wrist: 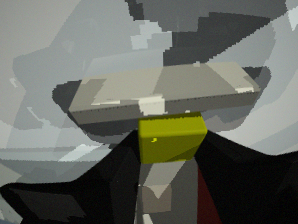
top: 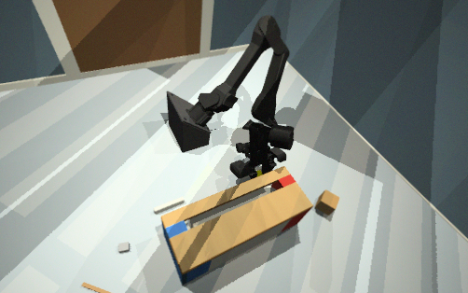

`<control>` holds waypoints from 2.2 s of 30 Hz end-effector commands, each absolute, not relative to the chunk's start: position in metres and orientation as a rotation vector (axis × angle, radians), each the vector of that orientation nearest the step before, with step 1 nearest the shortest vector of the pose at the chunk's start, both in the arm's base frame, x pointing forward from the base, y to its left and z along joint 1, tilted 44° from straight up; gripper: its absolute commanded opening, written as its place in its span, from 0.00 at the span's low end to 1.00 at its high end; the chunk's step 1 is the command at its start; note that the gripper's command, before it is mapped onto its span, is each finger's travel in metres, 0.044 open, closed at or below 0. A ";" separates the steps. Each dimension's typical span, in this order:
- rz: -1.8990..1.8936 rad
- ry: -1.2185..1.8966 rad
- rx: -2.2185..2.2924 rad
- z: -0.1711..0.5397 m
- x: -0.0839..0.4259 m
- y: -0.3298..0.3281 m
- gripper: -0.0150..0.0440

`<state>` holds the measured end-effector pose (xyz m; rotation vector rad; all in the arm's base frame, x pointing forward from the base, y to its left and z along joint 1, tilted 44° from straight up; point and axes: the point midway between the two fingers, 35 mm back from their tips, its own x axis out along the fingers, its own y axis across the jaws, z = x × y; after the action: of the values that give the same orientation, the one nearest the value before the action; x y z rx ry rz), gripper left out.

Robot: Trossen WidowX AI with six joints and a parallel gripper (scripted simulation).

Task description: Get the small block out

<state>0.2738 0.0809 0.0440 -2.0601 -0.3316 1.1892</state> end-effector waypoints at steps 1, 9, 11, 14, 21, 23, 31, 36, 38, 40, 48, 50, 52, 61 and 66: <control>1.192 -0.329 -2.055 0.043 0.273 0.081 0.39; 1.197 -0.327 -2.061 0.063 0.272 0.060 0.25; 1.197 -0.327 -2.061 0.069 0.271 0.054 0.25; 1.195 -0.328 -2.062 0.080 0.268 0.045 0.25; 1.189 -0.293 -2.010 0.089 0.264 0.037 0.25; 1.185 -0.244 -1.939 0.089 0.263 0.036 0.25; 1.159 -0.057 -1.653 0.091 0.261 0.033 0.25; 1.134 0.053 -1.472 0.093 0.259 0.030 0.25; 1.122 0.095 -1.399 0.093 0.258 0.030 0.25; 1.109 0.137 -1.327 0.094 0.258 0.029 0.25; 1.049 0.295 -1.034 0.096 0.255 0.025 0.25; 1.031 0.333 -0.961 0.097 0.254 0.024 0.25; 1.013 0.370 -0.887 0.098 0.254 0.023 0.25; 0.920 0.528 -0.554 0.101 0.251 0.020 0.25; 0.860 0.610 -0.369 0.103 0.249 0.017 0.25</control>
<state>0.2481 0.0190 0.0998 -0.4484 0.5806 0.8889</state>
